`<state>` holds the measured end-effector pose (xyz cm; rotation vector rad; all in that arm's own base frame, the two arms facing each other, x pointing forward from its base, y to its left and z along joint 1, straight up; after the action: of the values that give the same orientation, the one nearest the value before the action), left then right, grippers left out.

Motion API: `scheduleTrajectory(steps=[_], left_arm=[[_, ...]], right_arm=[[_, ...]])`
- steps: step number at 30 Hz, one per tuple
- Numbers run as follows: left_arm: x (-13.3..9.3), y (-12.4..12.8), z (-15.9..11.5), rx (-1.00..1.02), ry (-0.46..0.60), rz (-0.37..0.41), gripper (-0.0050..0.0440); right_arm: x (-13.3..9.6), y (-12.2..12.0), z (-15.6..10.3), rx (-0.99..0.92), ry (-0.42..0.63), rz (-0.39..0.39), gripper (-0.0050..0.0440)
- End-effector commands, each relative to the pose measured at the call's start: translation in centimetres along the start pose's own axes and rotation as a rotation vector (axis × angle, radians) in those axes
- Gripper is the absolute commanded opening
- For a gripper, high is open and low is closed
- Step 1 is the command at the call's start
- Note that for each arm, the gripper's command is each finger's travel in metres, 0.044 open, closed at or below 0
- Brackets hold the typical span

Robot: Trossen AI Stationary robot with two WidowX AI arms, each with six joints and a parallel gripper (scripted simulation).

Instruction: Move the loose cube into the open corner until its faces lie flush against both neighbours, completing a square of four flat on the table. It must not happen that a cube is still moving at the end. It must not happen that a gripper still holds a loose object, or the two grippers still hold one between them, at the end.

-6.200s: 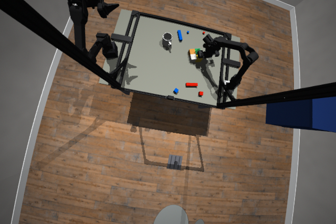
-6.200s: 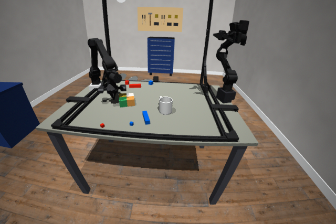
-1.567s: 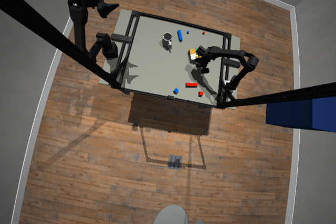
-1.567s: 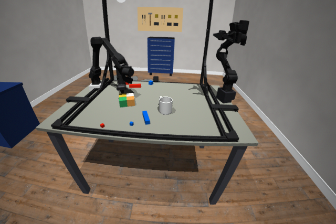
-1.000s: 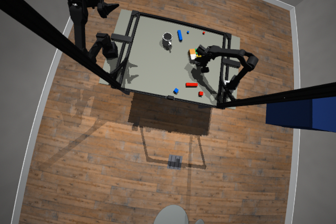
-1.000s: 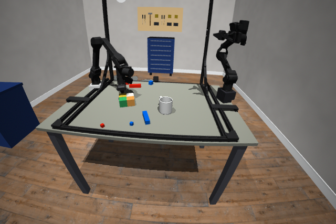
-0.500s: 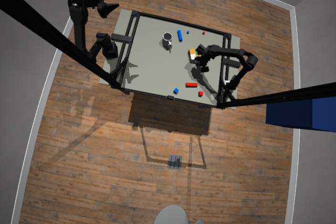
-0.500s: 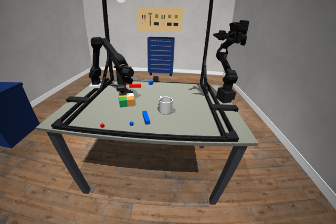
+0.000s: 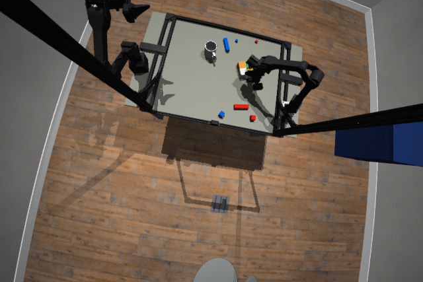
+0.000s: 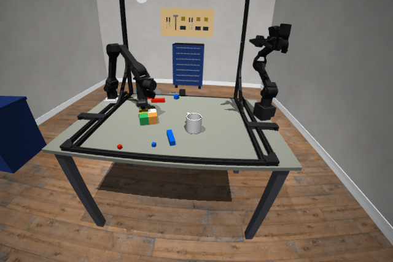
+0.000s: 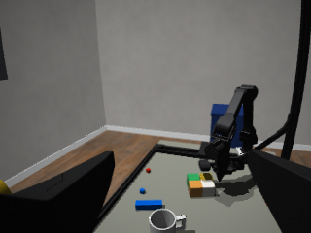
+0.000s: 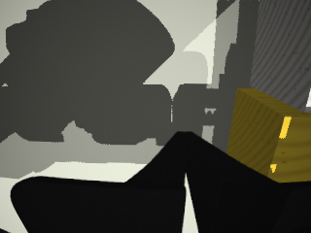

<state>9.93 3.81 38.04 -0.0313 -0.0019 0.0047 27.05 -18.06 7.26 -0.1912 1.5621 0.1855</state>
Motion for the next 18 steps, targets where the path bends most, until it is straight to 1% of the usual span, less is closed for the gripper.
scheduleTrajectory(steps=[1, 18], left_arm=[[-0.01, -0.04, -0.02, -0.004, 0.001, -0.005, 0.0400], [-0.01, -0.04, -0.02, -0.004, 0.001, -0.005, 0.0400]], right_arm=[[0.05, -0.20, 0.01, -0.005, 0.000, 0.004, 0.0000], [0.05, -0.74, -0.01, -0.005, 0.000, 0.004, 0.0000]])
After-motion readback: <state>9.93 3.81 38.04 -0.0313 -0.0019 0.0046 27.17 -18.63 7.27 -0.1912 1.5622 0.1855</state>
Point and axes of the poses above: on each arm, the point midway between the two fingers, 35 mm back from their tips, its own x axis out along the fingers, its own y axis across the jaws, z = x × y, the point moved 6 cm from there along -x, back along the fingers, and after that the axes turned 2 degrees about -x, right-handed, at the moved point
